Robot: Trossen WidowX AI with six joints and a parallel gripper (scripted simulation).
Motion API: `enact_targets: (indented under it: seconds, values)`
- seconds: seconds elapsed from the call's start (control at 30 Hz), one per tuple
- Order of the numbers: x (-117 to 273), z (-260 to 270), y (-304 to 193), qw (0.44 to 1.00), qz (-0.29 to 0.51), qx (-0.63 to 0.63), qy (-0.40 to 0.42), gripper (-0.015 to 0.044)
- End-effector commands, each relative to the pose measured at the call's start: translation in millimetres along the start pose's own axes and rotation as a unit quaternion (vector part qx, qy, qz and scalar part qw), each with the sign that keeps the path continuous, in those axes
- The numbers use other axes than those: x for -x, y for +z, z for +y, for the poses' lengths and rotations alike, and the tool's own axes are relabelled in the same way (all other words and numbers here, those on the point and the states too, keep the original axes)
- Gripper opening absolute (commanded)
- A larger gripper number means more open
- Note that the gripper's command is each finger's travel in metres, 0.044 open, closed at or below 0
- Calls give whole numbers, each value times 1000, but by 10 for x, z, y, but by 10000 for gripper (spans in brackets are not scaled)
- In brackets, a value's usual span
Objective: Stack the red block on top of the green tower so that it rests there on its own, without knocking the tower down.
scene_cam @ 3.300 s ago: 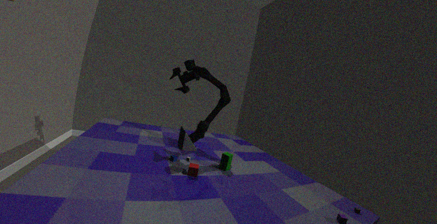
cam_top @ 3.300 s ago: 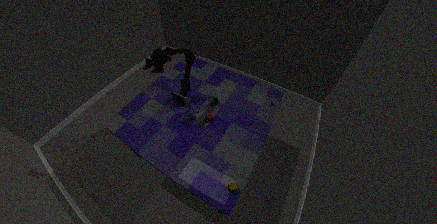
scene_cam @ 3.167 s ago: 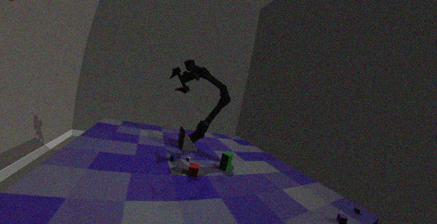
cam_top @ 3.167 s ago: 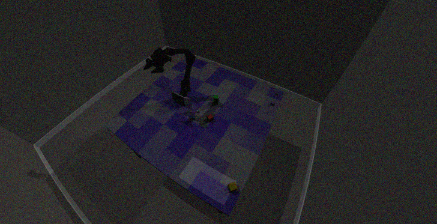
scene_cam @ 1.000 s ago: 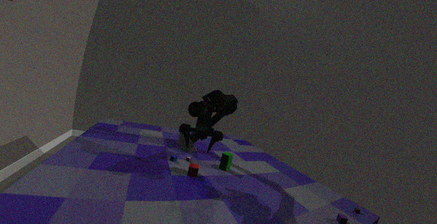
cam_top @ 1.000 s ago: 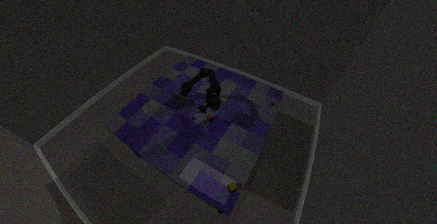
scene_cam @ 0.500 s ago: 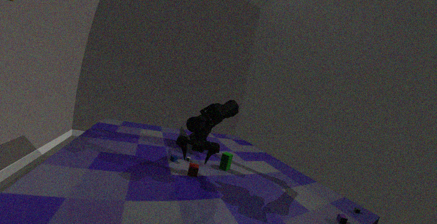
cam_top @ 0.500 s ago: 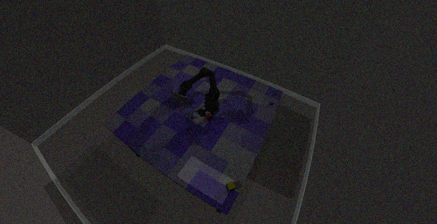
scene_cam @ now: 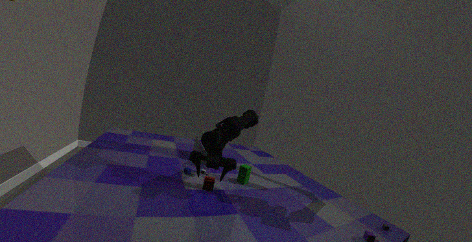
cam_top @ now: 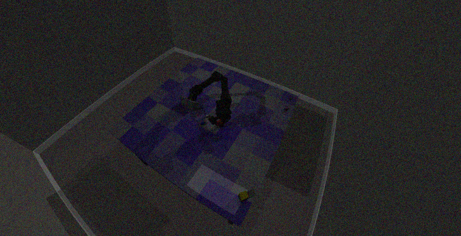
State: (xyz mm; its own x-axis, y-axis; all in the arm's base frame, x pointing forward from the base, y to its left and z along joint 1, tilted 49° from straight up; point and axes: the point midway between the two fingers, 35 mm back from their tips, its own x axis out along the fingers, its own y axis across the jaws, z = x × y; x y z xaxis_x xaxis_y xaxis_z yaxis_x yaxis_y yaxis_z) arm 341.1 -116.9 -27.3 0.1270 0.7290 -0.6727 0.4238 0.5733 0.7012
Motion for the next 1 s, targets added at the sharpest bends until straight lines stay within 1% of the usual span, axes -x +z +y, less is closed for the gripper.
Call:
enact_targets:
  seconds: [0.0, 0.53, 0.97]
  values:
    - [-100, 15, -12, 1000, 3, -2, 3, 440]
    - [-361, 21, -24, 1000, 4, -2, 4, 440]
    - [-371, 21, -25, 1000, 4, -2, 4, 440]
